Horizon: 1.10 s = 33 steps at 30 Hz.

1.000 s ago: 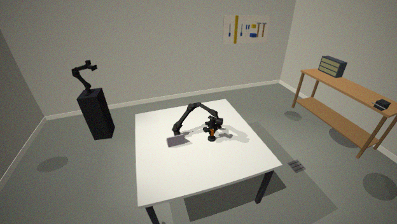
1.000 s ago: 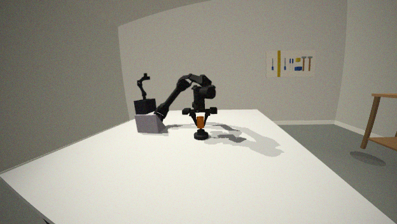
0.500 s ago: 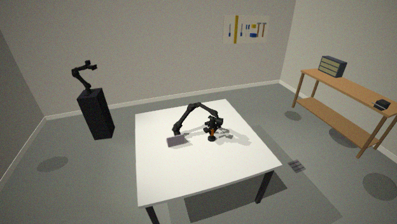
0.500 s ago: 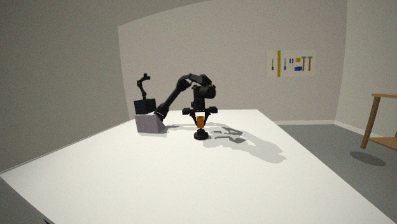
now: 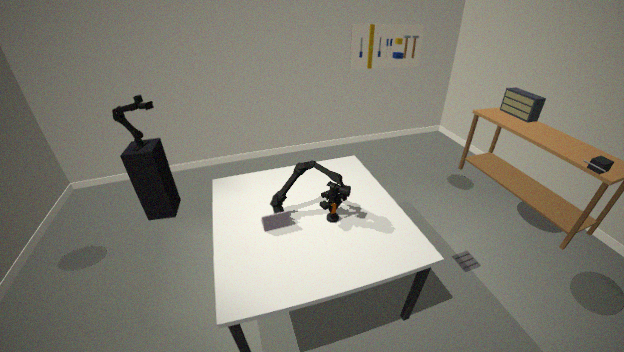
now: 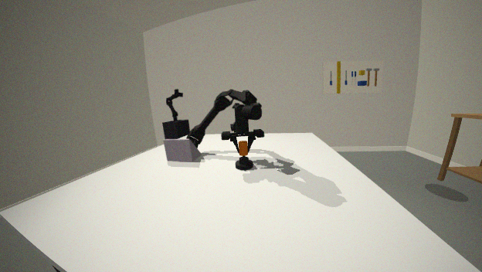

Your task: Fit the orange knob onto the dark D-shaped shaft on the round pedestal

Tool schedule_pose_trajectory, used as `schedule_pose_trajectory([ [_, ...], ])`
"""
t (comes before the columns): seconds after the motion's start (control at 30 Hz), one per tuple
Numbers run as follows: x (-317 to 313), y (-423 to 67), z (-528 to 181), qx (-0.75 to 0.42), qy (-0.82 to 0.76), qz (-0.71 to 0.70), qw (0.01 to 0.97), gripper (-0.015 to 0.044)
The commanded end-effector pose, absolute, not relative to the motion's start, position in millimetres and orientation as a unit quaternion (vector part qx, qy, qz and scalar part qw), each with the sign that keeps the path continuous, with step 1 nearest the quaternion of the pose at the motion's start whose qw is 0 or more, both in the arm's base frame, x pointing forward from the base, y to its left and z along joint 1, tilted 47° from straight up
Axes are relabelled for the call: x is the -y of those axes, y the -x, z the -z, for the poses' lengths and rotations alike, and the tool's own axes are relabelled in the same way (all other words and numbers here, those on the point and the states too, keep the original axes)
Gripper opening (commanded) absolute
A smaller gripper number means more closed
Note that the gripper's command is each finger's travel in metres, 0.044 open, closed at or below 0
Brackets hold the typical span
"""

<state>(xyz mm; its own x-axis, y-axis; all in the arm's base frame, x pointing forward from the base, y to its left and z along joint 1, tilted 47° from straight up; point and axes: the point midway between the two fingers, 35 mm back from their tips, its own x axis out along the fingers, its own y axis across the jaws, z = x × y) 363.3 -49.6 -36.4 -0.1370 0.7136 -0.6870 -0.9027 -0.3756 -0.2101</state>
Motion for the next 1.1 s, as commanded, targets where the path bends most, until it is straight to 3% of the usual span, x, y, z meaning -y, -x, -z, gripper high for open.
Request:
schedule_pose_trajectory([
  [0.0,48.7,-363.3,37.2,-0.126,0.371,-0.742,0.544,0.0],
  [0.53,51.2,-365.4,34.3,-0.126,0.371,-0.742,0.544,0.0],
  [0.77,52.6,-366.9,34.1,-0.051,0.424,-0.75,0.505,0.0],
  [1.07,51.4,-365.0,35.2,-0.048,0.426,-0.751,0.502,0.0],
])
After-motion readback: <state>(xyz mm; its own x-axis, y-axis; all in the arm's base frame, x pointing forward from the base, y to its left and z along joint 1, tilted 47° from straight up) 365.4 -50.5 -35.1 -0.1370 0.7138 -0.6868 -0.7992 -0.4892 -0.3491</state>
